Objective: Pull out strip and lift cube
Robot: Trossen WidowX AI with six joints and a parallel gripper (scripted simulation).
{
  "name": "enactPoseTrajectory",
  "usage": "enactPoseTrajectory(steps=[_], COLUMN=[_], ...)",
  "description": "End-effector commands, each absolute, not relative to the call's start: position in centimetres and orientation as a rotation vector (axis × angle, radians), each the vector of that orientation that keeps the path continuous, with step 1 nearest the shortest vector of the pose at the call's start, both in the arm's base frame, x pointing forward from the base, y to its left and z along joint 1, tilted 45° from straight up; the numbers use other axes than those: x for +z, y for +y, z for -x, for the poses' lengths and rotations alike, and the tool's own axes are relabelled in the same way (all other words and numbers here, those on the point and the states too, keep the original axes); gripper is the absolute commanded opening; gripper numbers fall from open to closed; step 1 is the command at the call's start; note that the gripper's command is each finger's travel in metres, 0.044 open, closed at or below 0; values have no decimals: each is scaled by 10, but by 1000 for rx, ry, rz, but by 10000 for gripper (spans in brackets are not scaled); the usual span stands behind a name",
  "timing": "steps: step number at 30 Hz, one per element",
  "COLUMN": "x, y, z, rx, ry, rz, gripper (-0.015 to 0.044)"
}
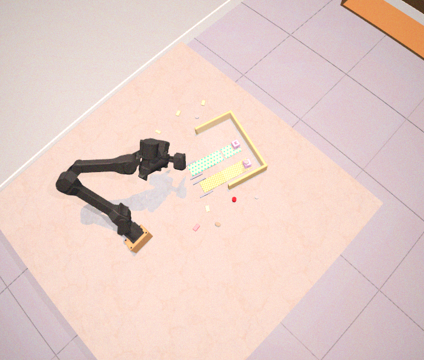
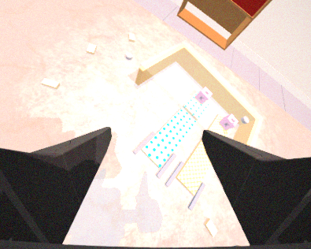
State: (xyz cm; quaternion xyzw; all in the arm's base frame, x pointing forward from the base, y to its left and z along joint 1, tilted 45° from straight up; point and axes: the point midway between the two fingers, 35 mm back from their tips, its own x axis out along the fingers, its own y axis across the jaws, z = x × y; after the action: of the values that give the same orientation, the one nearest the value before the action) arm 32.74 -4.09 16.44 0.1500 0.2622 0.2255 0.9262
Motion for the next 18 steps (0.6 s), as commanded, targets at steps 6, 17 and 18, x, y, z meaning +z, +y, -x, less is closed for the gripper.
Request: enactPoseTrajectory(steps=[6,17,18], x=[131,131,131], y=[-123,-123,-123], z=[-318,-318,-318], rx=[233,233,233], ry=[540,540,540], rz=[-735,-735,-735], gripper=[400,400,400])
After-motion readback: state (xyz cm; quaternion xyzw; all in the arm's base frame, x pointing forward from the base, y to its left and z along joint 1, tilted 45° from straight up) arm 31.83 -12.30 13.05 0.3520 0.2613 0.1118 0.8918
